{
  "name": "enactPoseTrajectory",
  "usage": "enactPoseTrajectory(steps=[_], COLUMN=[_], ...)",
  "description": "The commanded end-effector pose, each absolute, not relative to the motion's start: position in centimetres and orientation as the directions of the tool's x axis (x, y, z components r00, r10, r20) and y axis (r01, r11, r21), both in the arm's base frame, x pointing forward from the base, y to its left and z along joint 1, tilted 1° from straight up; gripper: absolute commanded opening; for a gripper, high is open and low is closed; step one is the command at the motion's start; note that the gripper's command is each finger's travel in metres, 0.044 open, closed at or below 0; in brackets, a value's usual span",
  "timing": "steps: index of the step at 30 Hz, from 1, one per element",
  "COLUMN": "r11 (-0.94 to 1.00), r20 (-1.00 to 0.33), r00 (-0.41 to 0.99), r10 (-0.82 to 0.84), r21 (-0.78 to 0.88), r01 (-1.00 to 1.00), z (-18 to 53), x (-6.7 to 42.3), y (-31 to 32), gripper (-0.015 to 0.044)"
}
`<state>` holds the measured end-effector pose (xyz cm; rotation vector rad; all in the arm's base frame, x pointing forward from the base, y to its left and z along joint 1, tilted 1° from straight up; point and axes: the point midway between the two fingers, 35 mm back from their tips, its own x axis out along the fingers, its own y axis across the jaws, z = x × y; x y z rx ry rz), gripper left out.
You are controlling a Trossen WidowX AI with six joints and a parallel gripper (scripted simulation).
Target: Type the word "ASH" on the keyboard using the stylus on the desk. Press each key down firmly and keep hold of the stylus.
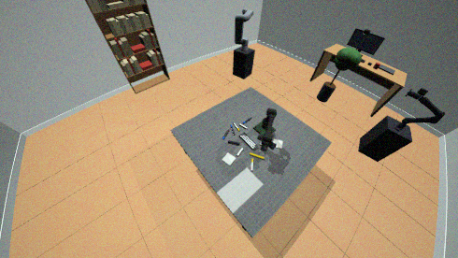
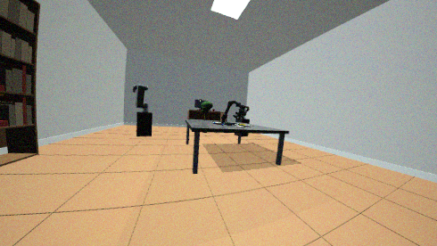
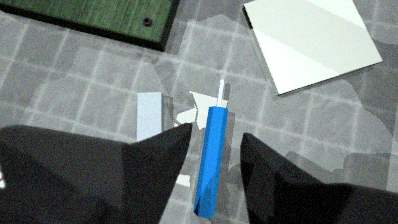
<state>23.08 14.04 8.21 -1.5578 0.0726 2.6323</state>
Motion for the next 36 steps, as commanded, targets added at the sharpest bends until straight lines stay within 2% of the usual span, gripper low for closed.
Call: enactPoseTrajectory(steps=[1,36], r11=[-0.997,-0.997], r20=[-0.872,-0.872], r00=[-0.487,-0.487], r10=[0.048,0.048], r21=[-0.012,-0.012], r01=[-0.076,-0.076], z=[8.1,5.8], x=[23.0,23.1], y=[14.2,14.2], gripper=[0.015,0.015])
